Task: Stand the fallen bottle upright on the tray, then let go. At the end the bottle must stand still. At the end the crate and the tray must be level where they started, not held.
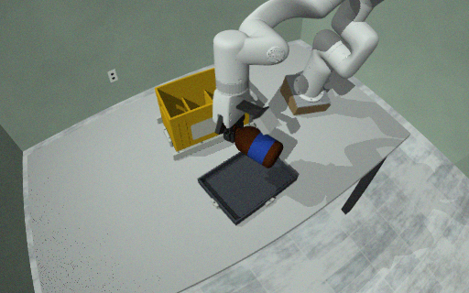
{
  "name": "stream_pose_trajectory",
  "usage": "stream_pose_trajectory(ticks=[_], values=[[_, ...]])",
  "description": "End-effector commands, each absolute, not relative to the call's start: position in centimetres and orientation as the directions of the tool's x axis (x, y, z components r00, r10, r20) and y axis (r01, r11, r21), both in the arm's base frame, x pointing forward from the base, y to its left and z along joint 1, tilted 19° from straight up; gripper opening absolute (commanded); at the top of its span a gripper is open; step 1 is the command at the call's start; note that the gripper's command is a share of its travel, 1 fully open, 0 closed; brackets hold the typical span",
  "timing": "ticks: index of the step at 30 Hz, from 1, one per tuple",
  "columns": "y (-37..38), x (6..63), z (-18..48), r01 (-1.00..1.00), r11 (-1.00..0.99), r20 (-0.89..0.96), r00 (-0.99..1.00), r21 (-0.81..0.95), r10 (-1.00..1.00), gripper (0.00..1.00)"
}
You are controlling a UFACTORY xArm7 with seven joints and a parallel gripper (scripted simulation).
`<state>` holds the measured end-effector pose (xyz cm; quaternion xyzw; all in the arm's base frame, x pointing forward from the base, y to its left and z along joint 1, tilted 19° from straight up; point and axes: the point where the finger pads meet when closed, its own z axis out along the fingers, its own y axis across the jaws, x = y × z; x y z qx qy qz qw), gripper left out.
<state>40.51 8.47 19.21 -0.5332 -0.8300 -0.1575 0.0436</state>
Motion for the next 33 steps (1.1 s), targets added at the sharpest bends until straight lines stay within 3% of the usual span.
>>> stream_pose_trajectory(ticks=[1,33], values=[[8.42,40.64,19.38,0.898,0.380,0.239,-0.427,0.219,0.872,0.00],[8.40,40.55,19.37,0.900,0.380,0.131,-0.412,0.213,0.902,0.00]])
